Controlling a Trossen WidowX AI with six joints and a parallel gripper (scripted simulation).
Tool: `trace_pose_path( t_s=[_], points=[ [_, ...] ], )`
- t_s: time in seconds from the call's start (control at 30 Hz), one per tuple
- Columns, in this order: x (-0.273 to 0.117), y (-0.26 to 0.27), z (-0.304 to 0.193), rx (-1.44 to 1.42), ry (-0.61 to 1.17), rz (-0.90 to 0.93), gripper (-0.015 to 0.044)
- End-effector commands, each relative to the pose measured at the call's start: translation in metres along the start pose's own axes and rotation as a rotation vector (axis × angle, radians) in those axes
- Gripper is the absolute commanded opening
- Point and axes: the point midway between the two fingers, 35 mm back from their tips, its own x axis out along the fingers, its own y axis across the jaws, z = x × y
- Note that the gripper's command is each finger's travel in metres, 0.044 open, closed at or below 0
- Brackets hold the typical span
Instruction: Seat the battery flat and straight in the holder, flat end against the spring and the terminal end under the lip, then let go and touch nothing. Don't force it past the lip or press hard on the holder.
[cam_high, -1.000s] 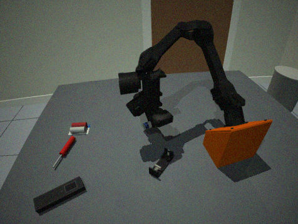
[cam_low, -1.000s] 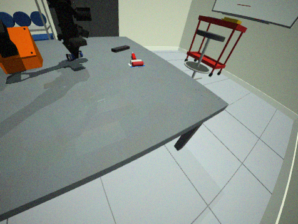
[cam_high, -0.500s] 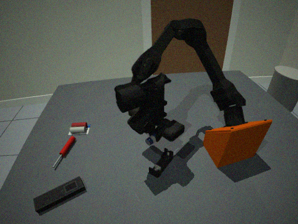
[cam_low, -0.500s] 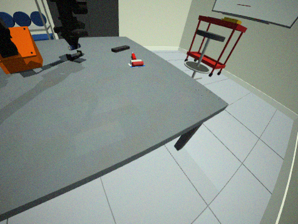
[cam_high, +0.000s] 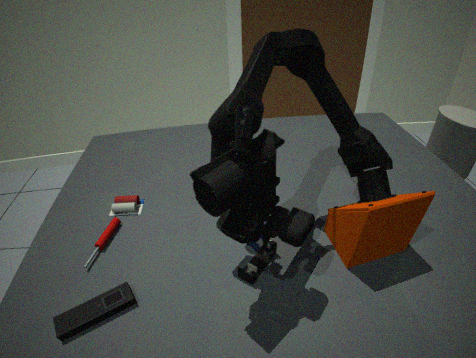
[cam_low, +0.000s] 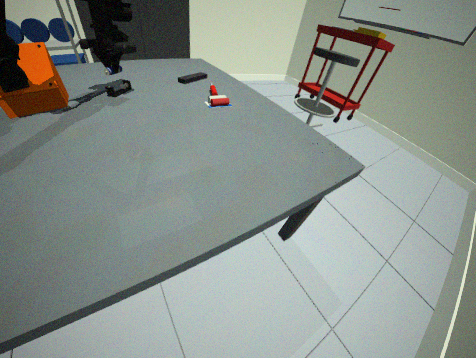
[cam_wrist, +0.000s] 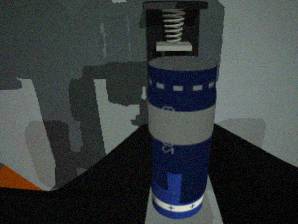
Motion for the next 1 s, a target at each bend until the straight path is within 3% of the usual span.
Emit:
trace_pose_path(
  t_s=[0.0, 0.33, 0.97],
  points=[
    [0.01, 0.0, -0.001, 0.004, 0.062, 0.0, 0.0083],
    [0.033, -0.002, -0.005, 0.01, 0.211, 0.002, 0.0083],
    [0.04, -0.002, -0.002, 0.017, 0.31, 0.012, 0.0083]
  ],
)
